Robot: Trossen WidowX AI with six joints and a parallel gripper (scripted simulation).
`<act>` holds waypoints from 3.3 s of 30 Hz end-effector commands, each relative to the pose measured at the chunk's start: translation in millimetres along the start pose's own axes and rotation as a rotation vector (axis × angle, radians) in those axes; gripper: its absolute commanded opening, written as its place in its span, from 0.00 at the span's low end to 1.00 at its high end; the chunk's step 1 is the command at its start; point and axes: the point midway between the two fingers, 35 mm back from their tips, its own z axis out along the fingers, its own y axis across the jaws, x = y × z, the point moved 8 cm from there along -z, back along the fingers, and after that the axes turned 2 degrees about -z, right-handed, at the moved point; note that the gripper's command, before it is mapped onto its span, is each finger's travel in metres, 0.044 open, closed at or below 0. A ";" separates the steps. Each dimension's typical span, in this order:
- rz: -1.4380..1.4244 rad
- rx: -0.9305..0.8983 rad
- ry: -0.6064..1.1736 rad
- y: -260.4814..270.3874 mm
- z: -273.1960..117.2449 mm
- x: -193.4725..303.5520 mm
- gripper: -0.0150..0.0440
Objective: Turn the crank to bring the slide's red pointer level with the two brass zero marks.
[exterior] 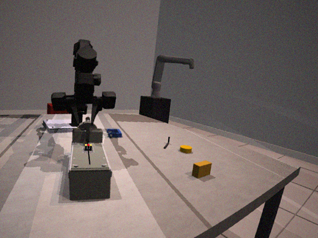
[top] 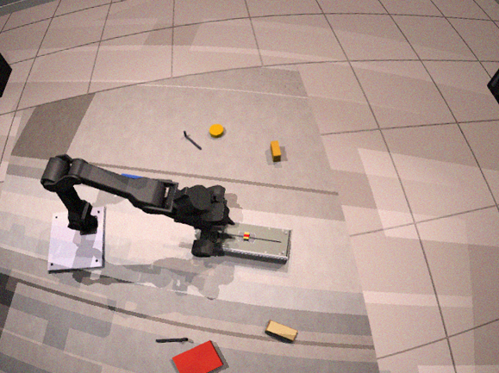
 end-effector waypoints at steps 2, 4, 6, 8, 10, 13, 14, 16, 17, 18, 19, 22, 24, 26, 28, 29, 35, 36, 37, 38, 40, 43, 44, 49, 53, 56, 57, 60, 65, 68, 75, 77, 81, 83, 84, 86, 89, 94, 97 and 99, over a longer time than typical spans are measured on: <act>0.000 0.001 0.000 -0.1 0.0 0.0 0.74; 0.000 0.001 0.000 -0.1 0.0 0.0 0.83; 0.000 0.001 0.000 -0.1 0.0 0.0 0.92; 0.000 0.001 0.000 -0.1 0.0 0.0 1.00; 0.000 0.001 0.000 -0.1 0.0 0.0 0.96; 0.000 0.001 0.000 -0.1 0.0 0.0 0.82; 0.000 0.001 0.000 -0.1 0.0 0.0 0.78; 0.000 0.001 0.000 -0.1 0.0 0.0 0.69; 0.000 0.001 0.000 -0.1 0.0 0.0 0.64; 0.000 0.001 0.000 -0.1 0.0 0.0 0.60; 0.000 0.001 0.000 -0.1 0.0 0.0 0.56; 0.000 0.001 0.000 -0.1 0.0 0.0 0.42; 0.000 0.001 0.000 -0.1 0.0 0.0 0.33; 0.000 0.001 0.000 -0.1 0.0 0.0 0.25; 0.000 0.001 0.000 -0.1 0.0 0.0 0.25; 0.000 0.001 0.000 -0.1 0.0 0.0 0.25; 0.000 0.000 0.000 0.0 0.0 0.0 0.25; 0.000 0.000 0.000 0.0 0.0 0.0 0.25; 0.000 0.000 0.000 0.0 0.0 0.0 0.25; 0.000 0.000 0.000 0.0 0.0 0.0 0.25; 0.000 0.000 0.000 0.0 0.0 0.0 0.25; 0.000 0.000 0.000 0.0 0.0 0.0 0.25; 0.000 0.000 0.000 0.0 0.0 0.0 0.25; 0.000 0.000 0.000 0.0 0.0 0.0 0.48; 0.000 0.000 0.000 0.0 0.0 0.0 0.65; 0.000 0.000 0.000 0.0 0.0 0.0 0.79; 0.000 0.000 0.000 0.0 0.0 0.0 0.83; 0.000 0.000 0.000 0.0 0.0 0.0 0.97; 0.000 0.000 0.000 0.0 0.0 0.0 0.87; 0.000 0.000 0.000 0.0 0.0 0.0 0.73; 0.000 0.000 0.000 0.0 0.0 0.0 0.42; 0.000 0.000 0.000 0.0 0.0 0.0 0.33; 0.000 0.000 0.000 0.0 0.0 0.0 0.25; 0.000 0.000 0.000 0.0 0.0 0.0 0.25; 0.000 0.000 0.000 0.0 0.0 0.0 0.25; 0.000 0.000 0.000 0.0 0.0 0.0 0.25; 0.000 0.000 0.000 0.0 0.0 0.0 0.25; 0.000 0.000 0.000 0.0 0.0 0.0 0.25; 0.000 0.000 0.000 0.0 0.0 0.0 0.25; 0.000 0.000 0.000 0.0 0.0 0.0 0.34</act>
